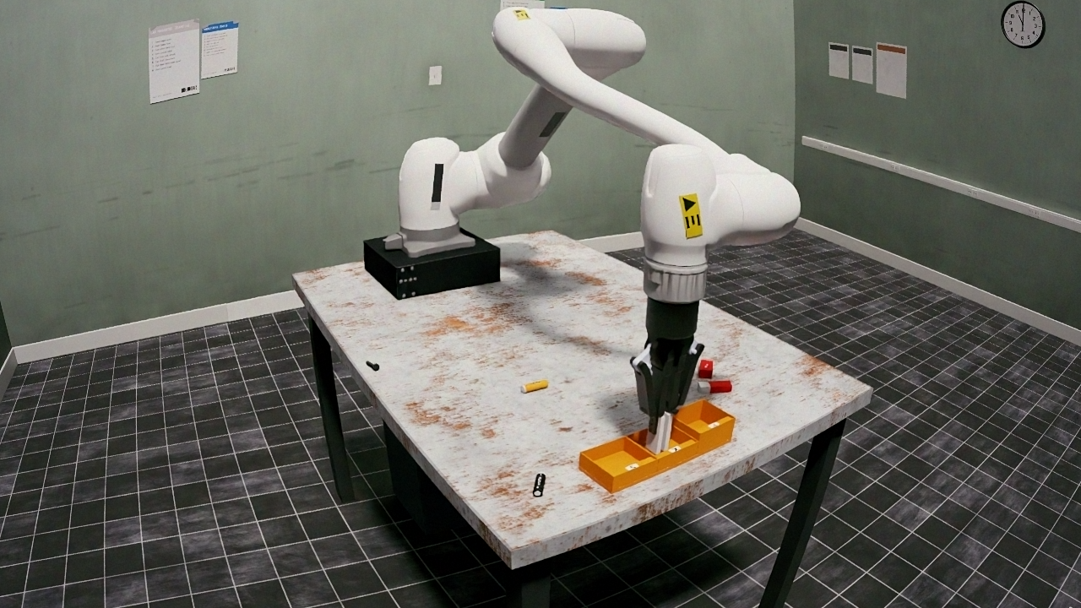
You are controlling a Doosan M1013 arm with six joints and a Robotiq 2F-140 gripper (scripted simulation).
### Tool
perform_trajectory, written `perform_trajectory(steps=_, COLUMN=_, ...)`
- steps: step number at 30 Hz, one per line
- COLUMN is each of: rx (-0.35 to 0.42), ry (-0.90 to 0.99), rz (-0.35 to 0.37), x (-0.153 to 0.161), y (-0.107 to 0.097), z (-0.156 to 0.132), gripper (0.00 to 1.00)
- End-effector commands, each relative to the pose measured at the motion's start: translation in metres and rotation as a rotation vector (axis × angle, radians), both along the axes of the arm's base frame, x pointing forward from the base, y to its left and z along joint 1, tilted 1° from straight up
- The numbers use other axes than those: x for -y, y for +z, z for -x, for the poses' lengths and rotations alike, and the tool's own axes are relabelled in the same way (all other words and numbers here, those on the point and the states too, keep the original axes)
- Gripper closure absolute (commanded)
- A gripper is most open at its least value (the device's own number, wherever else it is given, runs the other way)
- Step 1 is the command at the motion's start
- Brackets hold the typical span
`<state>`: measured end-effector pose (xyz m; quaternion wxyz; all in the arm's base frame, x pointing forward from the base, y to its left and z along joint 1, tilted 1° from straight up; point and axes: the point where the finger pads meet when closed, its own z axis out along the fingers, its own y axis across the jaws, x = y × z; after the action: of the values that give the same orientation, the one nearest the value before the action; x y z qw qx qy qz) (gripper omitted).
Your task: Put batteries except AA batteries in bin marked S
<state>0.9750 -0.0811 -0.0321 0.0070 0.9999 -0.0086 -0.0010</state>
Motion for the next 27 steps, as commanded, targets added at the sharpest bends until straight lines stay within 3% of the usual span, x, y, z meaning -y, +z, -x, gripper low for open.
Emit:
perform_trajectory(steps=1, rx=0.000, ry=0.000, rz=0.000, x=0.000, y=0.004, z=0.000, gripper=0.85)
perform_trajectory(steps=23, rx=0.000, ry=0.000, rz=0.000, x=0.000, y=0.031, z=0.000, gripper=0.85)
perform_trajectory(steps=27, rx=0.000, ry=0.000, rz=0.000, x=-0.001, y=0.047, z=0.000, gripper=0.85)
